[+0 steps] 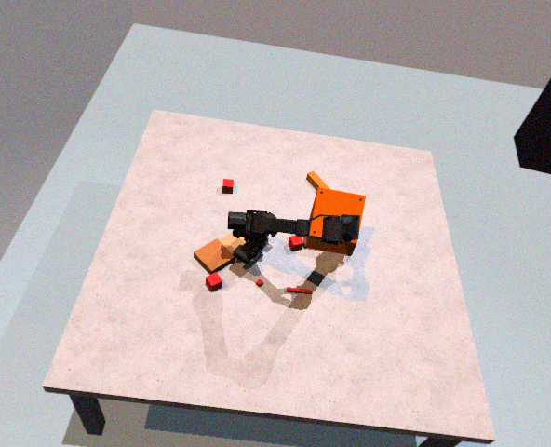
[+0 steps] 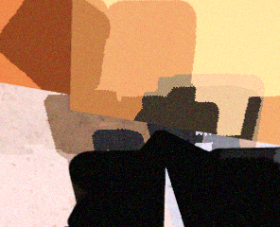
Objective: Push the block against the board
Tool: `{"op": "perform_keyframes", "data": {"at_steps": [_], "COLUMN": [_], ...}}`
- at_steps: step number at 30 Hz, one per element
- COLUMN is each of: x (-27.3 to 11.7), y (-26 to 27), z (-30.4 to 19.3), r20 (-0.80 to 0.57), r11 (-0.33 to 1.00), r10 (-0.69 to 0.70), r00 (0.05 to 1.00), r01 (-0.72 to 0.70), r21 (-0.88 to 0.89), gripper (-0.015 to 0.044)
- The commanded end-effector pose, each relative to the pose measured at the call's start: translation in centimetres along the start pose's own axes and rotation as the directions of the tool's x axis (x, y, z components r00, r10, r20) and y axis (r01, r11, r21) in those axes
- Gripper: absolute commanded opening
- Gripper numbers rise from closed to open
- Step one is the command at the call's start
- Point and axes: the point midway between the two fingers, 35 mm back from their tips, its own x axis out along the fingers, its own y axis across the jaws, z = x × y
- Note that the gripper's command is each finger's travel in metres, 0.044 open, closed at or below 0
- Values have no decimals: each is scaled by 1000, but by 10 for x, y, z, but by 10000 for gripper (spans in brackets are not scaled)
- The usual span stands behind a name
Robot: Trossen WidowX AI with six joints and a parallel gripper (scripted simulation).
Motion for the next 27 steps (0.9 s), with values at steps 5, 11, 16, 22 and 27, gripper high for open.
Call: {"op": "perform_keyframes", "data": {"at_steps": [5, 11, 16, 22, 27], "x": [0, 0, 0, 0, 0], "y": [-1, -1, -1, -1, 0], "z": [8, 13, 18, 19, 11], "r20": [0, 1, 1, 1, 1], "r11": [1000, 1000, 1000, 1000, 1000], "r10": [-2, -2, -2, -3, -3], "r00": [1000, 1000, 1000, 1000, 1000], "r01": [2, 2, 2, 3, 3], "r21": [0, 0, -1, -1, 0], "gripper": [0, 0, 0, 0, 0]}}
